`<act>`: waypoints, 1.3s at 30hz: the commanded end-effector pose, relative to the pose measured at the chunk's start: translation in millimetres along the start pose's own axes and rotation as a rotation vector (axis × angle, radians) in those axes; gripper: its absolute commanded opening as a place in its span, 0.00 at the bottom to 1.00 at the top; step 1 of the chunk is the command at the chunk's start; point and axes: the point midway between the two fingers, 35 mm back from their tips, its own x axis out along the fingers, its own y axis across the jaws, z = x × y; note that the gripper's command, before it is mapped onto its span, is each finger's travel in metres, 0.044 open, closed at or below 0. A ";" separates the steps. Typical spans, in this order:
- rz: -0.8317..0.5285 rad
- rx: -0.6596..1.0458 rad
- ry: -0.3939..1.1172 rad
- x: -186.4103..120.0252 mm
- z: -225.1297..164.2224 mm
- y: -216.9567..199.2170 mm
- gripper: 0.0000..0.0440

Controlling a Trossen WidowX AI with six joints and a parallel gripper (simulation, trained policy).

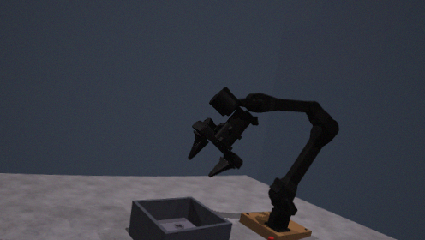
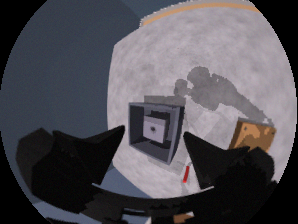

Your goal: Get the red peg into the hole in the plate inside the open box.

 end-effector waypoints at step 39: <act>-0.521 -0.686 0.221 8.5 -217.6 -120.2 1.00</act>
